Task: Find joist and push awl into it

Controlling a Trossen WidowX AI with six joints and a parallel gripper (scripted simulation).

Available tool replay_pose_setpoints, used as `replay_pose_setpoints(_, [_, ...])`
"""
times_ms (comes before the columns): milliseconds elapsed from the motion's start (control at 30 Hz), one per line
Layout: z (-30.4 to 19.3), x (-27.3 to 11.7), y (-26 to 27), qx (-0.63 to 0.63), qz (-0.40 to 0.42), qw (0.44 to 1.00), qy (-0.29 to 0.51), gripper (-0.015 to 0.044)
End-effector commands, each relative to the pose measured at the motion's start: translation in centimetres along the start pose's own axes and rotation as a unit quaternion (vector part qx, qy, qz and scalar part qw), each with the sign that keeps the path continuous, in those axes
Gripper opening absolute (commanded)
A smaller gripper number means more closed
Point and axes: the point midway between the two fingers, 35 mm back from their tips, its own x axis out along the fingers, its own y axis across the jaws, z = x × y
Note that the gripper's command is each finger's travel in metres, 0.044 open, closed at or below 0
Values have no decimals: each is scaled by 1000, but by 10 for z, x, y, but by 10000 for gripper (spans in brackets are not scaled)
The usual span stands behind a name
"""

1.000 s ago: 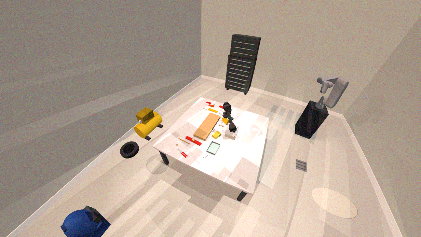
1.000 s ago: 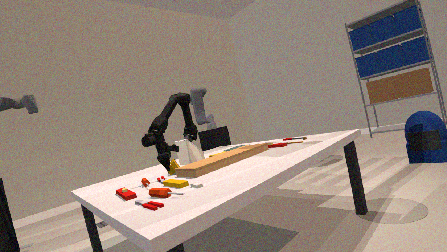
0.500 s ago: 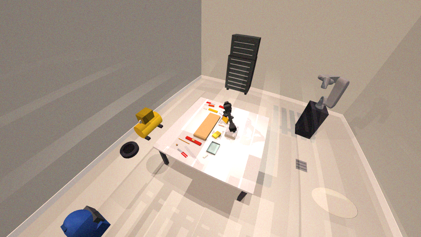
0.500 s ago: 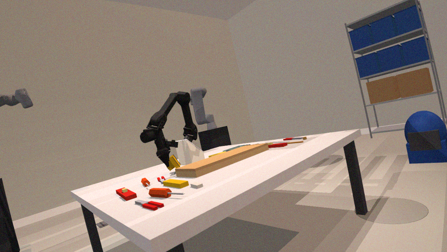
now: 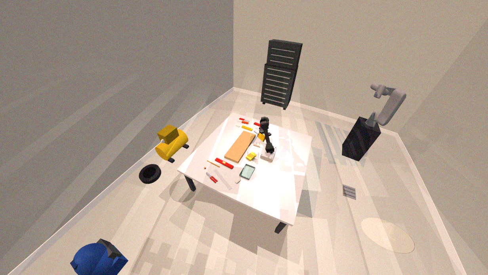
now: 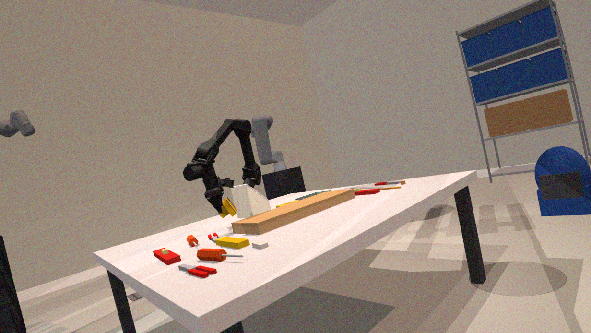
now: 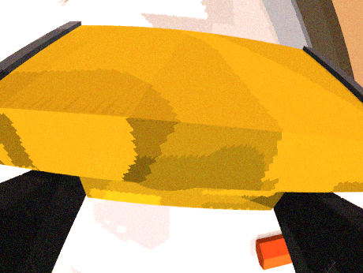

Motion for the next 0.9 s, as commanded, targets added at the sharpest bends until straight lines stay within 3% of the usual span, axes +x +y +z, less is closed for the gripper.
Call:
replay_pose_setpoints(0, [0,-4,-1,-3,-2,1000,5,0])
replay_pose_setpoints(867, [5,2,0,0,3,997,83,0])
